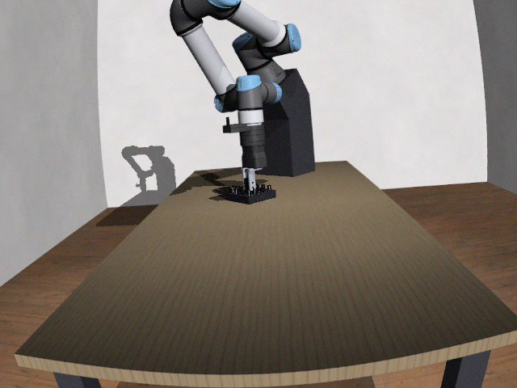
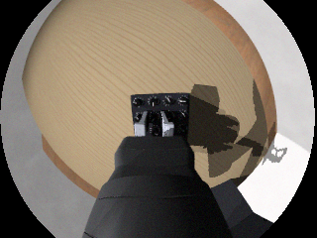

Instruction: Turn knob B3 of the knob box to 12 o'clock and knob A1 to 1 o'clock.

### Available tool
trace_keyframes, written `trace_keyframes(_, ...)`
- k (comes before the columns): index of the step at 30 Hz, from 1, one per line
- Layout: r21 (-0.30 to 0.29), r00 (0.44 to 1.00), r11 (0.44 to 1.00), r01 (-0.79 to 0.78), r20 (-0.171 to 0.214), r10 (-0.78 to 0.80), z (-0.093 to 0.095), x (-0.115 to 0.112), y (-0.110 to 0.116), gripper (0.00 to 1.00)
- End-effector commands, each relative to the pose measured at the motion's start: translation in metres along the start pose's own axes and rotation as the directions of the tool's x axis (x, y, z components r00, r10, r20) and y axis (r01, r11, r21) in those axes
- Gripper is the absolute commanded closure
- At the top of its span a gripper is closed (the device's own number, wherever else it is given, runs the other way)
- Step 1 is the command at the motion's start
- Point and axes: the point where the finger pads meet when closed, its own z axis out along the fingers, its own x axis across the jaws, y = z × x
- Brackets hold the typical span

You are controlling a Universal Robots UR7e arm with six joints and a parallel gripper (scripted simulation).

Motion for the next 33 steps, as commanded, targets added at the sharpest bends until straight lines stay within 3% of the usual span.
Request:
trace_keyframes(1, 0.001, 1.000, 1.000, 0.000, 0.001, 0.000, -0.005, 0.000, 0.000, 0.54)
trace_keyframes(14, 0.001, 1.000, 1.000, 0.000, 0.001, 0.000, -0.035, 0.000, 0.000, 0.54)
trace_keyframes(33, 0.001, 1.000, 1.000, 0.001, 0.001, -0.001, -0.037, 0.000, 0.000, 0.54)
